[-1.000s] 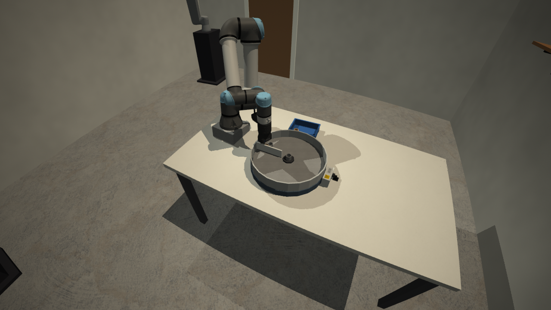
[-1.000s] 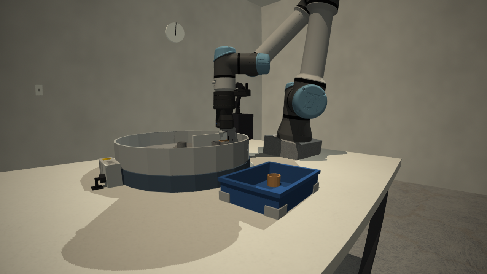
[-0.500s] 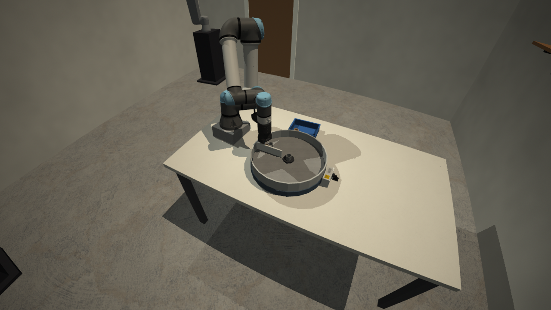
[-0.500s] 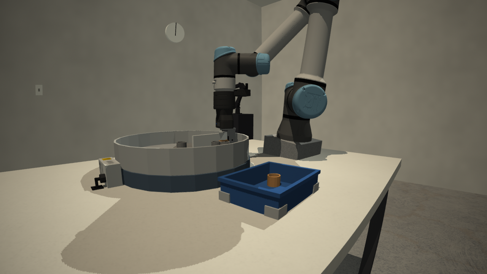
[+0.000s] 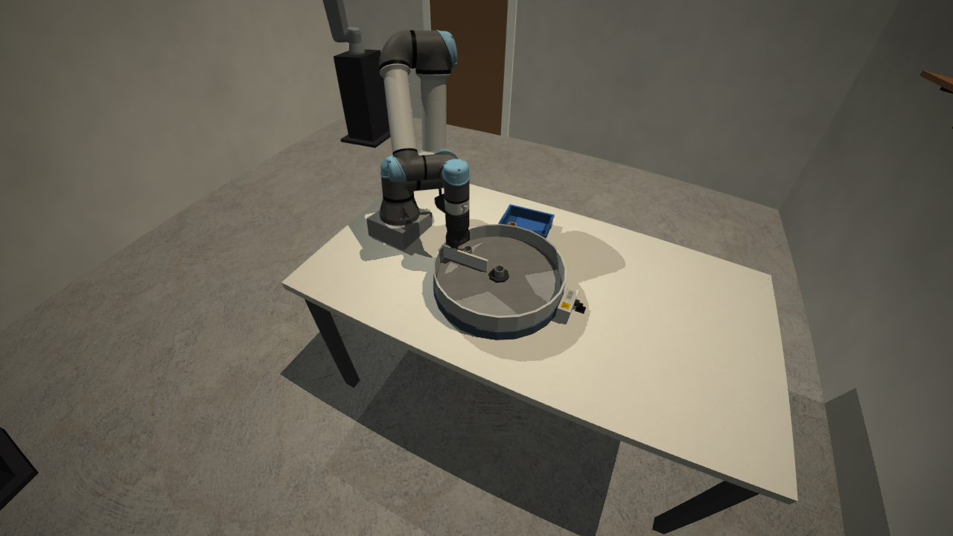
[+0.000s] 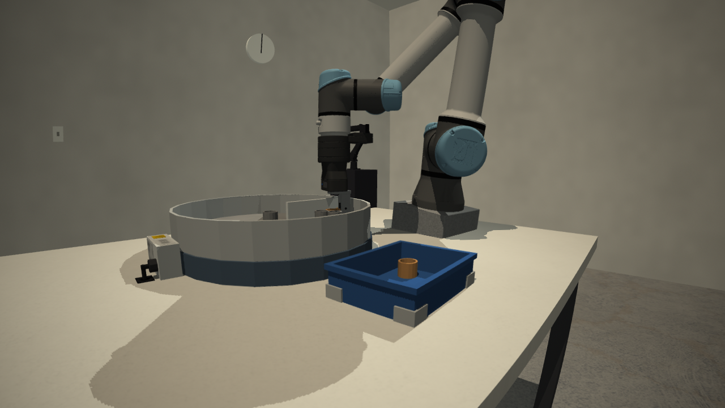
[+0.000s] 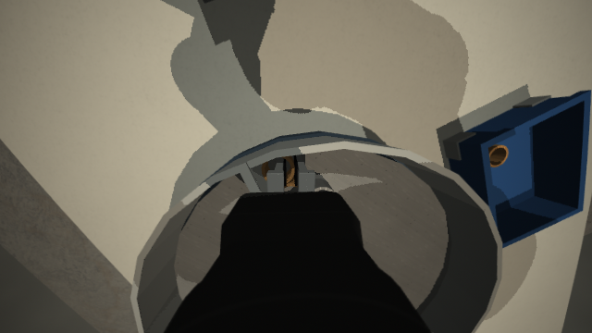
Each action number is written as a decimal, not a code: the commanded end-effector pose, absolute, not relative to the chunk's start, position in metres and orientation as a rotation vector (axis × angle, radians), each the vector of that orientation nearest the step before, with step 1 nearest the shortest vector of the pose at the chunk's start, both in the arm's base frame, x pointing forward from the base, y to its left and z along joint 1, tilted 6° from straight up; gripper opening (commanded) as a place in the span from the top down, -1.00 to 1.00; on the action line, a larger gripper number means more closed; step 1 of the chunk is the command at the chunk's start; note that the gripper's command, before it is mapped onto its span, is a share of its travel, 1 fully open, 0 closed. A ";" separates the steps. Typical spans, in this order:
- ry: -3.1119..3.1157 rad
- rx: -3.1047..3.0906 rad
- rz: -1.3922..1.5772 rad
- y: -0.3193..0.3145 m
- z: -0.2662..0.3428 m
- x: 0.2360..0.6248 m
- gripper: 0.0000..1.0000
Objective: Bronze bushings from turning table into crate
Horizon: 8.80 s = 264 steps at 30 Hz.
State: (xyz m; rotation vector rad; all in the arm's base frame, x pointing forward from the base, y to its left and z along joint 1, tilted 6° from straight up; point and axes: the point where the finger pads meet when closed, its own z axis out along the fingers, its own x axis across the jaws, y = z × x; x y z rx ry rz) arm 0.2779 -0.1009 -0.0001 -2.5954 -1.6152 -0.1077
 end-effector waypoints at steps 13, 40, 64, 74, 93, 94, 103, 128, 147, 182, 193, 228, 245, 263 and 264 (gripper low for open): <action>-1.616 -2.596 -0.108 -0.101 0.000 0.278 1.00; -1.616 -2.597 -0.106 -0.099 0.000 0.280 1.00; -1.616 -2.597 -0.105 -0.099 0.008 0.279 1.00; -1.616 -2.597 -0.105 -0.100 0.015 0.279 1.00; -1.616 -2.597 -0.105 -0.101 0.023 0.279 1.00; -1.616 -2.597 -0.105 -0.101 0.023 0.279 1.00; -1.616 -2.597 -0.105 -0.102 0.030 0.279 1.00; -1.617 -2.598 -0.105 -0.103 0.038 0.279 1.00; -1.617 -2.598 -0.105 -0.103 0.045 0.279 1.00; -1.617 -2.598 -0.106 -0.109 0.103 0.278 1.00; -1.617 -2.598 -0.106 -0.064 0.108 0.316 1.00; -1.619 -2.596 -0.107 0.027 0.119 0.390 1.00; -1.619 -2.595 -0.107 0.072 0.124 0.428 1.00; -1.620 -2.594 -0.107 0.118 0.130 0.465 1.00; -1.620 -2.594 -0.107 0.118 0.130 0.465 1.00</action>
